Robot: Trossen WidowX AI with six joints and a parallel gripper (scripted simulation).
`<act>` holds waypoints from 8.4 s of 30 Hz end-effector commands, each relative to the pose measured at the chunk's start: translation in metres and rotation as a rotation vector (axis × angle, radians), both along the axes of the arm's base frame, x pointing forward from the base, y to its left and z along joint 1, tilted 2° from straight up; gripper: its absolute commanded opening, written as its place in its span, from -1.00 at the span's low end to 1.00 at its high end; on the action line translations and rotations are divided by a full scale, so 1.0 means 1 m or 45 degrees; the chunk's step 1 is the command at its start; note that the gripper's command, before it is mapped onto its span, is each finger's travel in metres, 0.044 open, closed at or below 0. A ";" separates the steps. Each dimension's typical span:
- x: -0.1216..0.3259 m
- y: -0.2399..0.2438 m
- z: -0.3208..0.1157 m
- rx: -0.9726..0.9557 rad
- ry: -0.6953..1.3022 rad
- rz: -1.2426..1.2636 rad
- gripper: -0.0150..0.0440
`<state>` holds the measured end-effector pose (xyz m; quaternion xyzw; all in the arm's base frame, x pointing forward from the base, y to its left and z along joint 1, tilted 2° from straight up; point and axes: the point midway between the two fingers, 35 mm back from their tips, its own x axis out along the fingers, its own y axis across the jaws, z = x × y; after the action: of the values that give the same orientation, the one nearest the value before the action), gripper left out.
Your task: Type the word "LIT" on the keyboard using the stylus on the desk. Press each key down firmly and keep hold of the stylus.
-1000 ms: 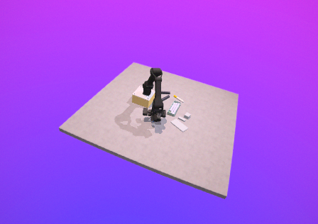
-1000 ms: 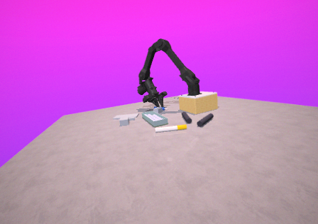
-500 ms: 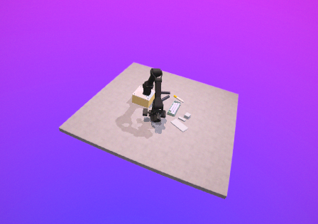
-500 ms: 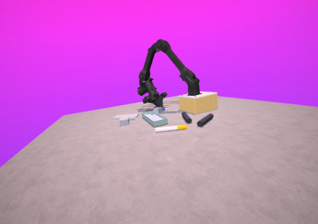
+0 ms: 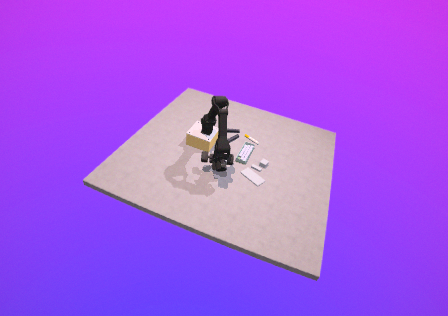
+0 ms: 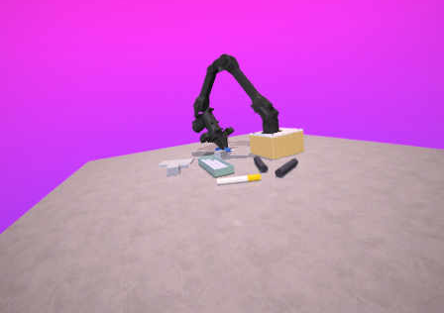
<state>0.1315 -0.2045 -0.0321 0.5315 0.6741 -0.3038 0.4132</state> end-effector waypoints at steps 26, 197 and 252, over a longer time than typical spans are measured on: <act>0.053 0.016 0.035 -0.249 -0.619 0.383 -0.49; 0.139 0.148 0.071 -1.017 -1.888 1.733 -0.49; 0.148 0.262 0.066 -1.066 -1.962 1.656 -0.49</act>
<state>0.2796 0.0585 0.0397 -0.0636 0.2258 0.1841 0.9545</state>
